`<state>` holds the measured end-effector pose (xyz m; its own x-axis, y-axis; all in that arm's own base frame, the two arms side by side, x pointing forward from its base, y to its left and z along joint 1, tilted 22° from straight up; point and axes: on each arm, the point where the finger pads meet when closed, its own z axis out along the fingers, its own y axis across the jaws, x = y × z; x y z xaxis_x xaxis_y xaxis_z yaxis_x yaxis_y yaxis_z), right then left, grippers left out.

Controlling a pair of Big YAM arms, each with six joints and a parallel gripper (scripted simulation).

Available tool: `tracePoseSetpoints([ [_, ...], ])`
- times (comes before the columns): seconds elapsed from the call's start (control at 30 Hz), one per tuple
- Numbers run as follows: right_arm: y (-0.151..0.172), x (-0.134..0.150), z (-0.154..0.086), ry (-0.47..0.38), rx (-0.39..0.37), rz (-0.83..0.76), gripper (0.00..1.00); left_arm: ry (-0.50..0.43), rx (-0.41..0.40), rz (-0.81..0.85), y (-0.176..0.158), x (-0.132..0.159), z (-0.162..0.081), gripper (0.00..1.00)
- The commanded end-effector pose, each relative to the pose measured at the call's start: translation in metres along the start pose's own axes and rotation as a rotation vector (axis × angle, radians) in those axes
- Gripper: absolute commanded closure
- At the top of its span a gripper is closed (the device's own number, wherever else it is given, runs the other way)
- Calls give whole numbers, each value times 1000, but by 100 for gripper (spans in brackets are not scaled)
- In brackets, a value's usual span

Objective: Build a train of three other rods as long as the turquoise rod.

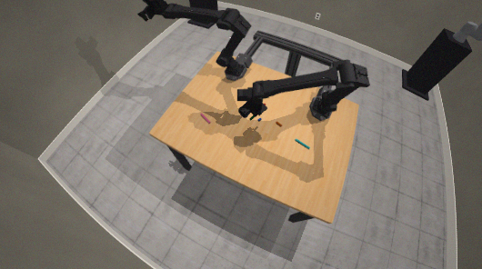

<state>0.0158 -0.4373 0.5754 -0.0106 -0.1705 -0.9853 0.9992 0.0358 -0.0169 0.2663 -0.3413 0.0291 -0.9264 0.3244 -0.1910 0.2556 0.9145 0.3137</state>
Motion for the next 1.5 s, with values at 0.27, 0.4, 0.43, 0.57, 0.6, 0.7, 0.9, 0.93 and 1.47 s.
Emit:
tracePoseSetpoints([
  [0.27, -10, -46, 3, -87, 23, 12, 0, -6, 5, -12, -4, -6, 5, 96],
  [0.4, -10, -46, 3, -87, 23, 12, 0, 4, -4, -4, 1, -3, 18, 96],
  [0.43, -10, -46, 3, -87, 23, 12, 0, 3, -4, -4, 1, -3, 21, 96],
  [0.57, -10, -46, 3, -87, 23, 12, 0, 3, -5, -4, 1, -2, 37, 96],
  [0.6, -10, -46, 3, -87, 23, 12, 0, 3, -5, -4, 1, -2, 41, 96],
  [0.7, -10, -46, 3, -87, 23, 12, 0, 3, -5, -4, 1, -2, 55, 96],
  [0.9, -10, -46, 3, -87, 23, 12, 0, 4, -5, -4, 2, -2, 72, 96],
  [0.93, -10, -46, 3, -87, 23, 12, 0, 4, -5, -4, 2, -2, 76, 96],
  [1.47, -10, -46, 3, -87, 23, 12, 0, 5, -5, -7, 1, -2, 94, 96],
])
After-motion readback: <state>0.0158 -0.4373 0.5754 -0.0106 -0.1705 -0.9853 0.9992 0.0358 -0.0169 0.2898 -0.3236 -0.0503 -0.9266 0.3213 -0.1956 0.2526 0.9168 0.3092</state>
